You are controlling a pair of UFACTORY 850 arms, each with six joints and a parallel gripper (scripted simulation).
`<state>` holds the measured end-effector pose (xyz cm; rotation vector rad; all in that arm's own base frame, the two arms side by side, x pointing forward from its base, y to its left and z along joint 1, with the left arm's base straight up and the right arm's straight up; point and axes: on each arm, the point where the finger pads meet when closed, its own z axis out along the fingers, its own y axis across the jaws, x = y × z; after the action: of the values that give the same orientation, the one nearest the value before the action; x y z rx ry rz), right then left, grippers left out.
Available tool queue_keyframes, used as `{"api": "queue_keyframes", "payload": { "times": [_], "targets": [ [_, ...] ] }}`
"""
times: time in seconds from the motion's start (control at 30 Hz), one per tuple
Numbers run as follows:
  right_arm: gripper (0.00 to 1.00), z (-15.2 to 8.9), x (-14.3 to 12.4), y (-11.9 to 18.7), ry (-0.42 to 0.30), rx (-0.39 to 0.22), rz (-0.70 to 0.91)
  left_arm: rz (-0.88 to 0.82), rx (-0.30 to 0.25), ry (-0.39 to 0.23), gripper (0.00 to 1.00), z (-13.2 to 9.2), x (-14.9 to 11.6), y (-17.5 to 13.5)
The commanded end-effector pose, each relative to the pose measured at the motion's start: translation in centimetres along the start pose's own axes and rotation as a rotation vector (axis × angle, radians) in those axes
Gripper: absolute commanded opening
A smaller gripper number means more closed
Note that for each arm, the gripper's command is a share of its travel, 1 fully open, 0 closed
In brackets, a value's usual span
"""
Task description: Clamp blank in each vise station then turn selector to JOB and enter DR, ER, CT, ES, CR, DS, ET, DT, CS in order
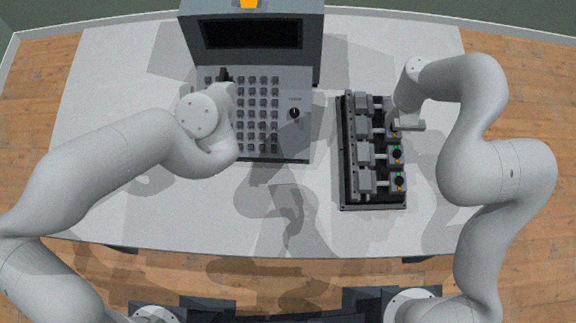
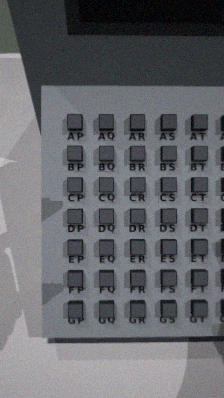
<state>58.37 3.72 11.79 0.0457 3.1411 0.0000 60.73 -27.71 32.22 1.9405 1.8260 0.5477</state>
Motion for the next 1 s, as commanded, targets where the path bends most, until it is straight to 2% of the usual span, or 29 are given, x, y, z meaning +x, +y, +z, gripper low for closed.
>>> {"api": "queue_keyframes", "payload": {
  "times": [0.0, 0.3, 0.6, 0.73, 0.9, 0.97],
  "targets": [
    [0.00, -0.3, -0.1, 0.0, -0.002, 0.000, 0.000, -0.001, -0.002, -0.001, 1.00, -0.1, 0.0, 0.1],
    [0.00, -3.7, -0.1, 0.0, -0.002, 0.000, 0.000, -0.001, -0.002, -0.001, 1.00, -0.1, 0.0, 0.1],
    [0.00, -4.0, -0.4, 0.0, -0.002, 0.000, 0.000, -0.001, -0.002, -0.001, 1.00, -0.1, 0.0, 0.1],
    [0.00, -4.0, -2.2, 0.0, -0.002, 0.000, 0.000, -0.001, -0.002, -0.001, 1.00, -0.1, 0.0, 0.1],
    [0.00, -4.0, -6.7, 0.0, -0.003, 0.000, 0.000, -0.001, -0.002, -0.001, 1.00, -0.1, 0.0, 0.1],
    [0.00, -4.0, -6.7, 0.0, -0.003, 0.000, 0.000, -0.001, -0.002, -0.001, 1.00, -0.1, 0.0, 0.1]
  ]
}}
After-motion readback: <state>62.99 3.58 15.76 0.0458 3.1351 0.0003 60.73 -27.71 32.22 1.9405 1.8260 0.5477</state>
